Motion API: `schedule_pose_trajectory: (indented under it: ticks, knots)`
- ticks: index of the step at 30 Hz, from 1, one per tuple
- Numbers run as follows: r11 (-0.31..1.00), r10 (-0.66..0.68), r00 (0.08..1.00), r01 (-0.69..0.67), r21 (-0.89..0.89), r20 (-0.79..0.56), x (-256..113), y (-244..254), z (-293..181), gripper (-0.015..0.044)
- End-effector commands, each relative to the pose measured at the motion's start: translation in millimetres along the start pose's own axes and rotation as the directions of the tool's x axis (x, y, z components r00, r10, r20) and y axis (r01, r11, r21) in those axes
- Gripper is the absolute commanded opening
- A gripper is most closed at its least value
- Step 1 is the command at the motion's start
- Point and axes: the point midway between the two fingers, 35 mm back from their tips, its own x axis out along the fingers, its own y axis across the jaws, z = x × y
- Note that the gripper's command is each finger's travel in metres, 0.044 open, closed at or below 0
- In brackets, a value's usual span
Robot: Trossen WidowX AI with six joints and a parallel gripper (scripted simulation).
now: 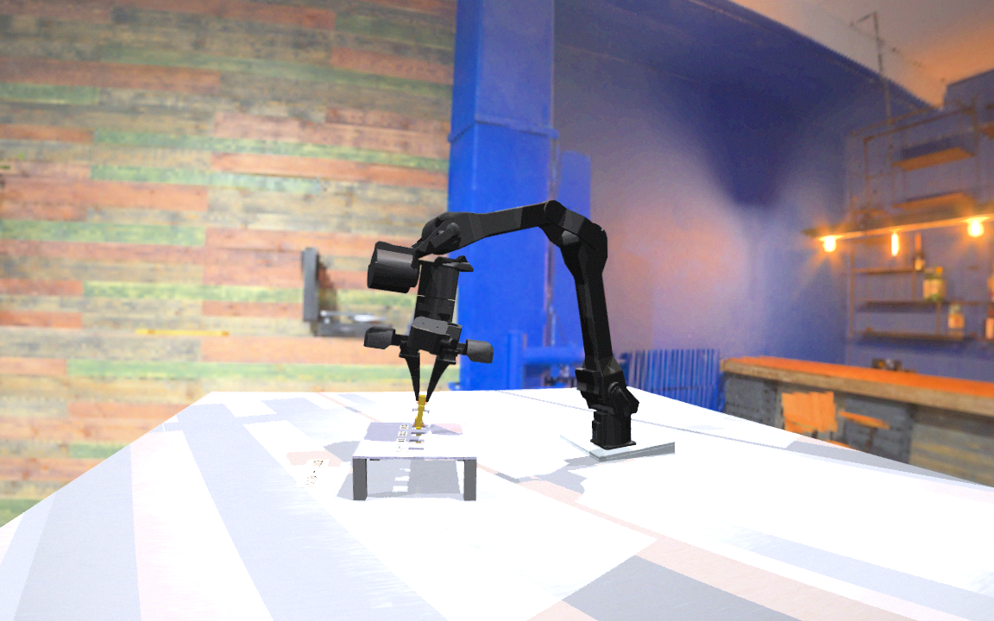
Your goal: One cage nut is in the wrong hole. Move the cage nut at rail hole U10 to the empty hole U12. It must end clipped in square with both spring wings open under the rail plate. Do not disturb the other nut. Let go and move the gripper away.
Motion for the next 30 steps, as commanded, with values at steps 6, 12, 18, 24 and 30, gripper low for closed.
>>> schedule_pose_trajectory:
  ticks: [6,12,18,24,30]
  knots:
    - [0.999,0.035,0.999,-0.035,-0.005,0.004,2,-3,1,0.0031]
    - [0.998,0.059,0.998,-0.059,-0.005,0.005,4,-4,1,0.0031]
    - [0.997,0.076,0.997,-0.076,-0.005,0.005,5,-4,1,0.0031]
    - [0.997,0.076,0.997,-0.076,-0.005,0.005,10,-4,1,0.0031]
    - [0.997,0.076,0.997,-0.076,-0.005,0.005,19,-3,1,0.0031]
